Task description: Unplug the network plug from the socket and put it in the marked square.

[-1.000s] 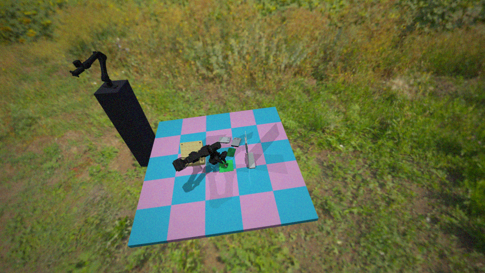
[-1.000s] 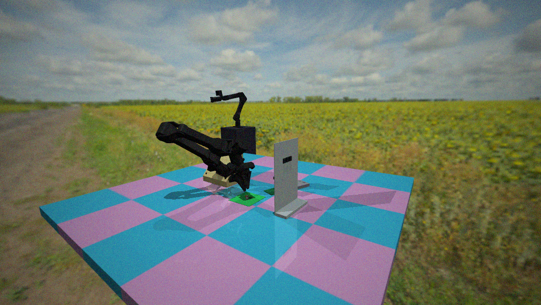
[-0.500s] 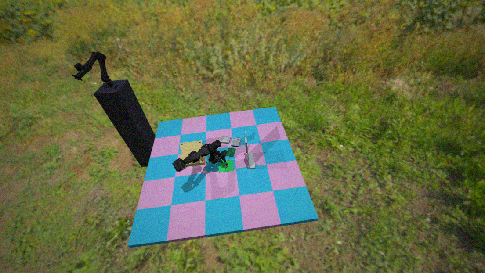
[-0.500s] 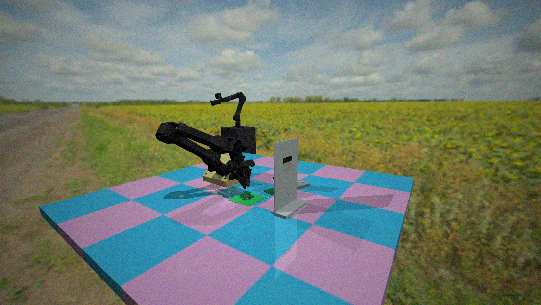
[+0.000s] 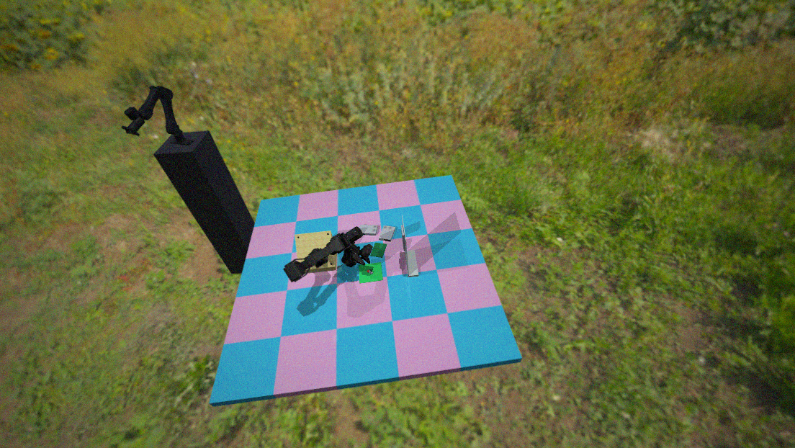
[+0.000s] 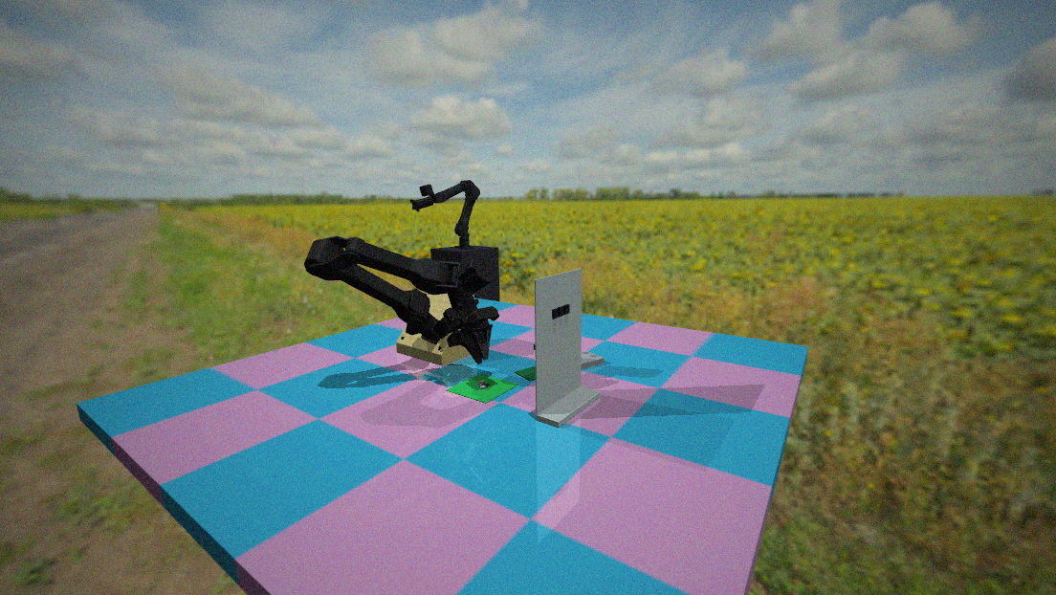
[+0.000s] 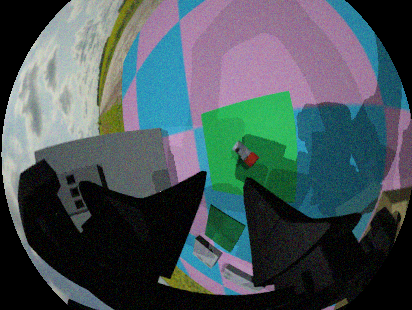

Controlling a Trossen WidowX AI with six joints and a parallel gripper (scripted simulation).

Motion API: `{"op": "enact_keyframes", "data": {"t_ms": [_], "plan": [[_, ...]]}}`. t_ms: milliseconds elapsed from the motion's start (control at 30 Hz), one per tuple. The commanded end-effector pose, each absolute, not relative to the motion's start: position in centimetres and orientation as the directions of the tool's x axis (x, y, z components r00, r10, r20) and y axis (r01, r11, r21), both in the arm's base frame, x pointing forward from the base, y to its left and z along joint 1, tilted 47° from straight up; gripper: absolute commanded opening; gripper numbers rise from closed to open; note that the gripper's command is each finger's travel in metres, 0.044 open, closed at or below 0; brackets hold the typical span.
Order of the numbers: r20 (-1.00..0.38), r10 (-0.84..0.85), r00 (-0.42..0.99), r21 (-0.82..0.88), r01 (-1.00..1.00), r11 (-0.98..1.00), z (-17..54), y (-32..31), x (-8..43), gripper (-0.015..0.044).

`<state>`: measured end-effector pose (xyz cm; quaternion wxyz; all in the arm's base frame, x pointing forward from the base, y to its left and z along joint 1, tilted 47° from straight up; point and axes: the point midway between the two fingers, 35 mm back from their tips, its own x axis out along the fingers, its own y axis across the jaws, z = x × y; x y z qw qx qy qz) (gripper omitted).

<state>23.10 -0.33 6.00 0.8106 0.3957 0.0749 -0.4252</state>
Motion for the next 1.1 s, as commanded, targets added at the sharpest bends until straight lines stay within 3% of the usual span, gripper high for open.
{"op": "enact_keyframes", "data": {"t_ms": [0,1067], "plan": [[-0.455,-0.630,0.630,0.583,0.745,0.323,6.4,0.1,23.2,0.0156],[-0.456,-0.631,0.628,0.581,0.747,0.323,8.3,2.2,22.7,0.0156]]}}
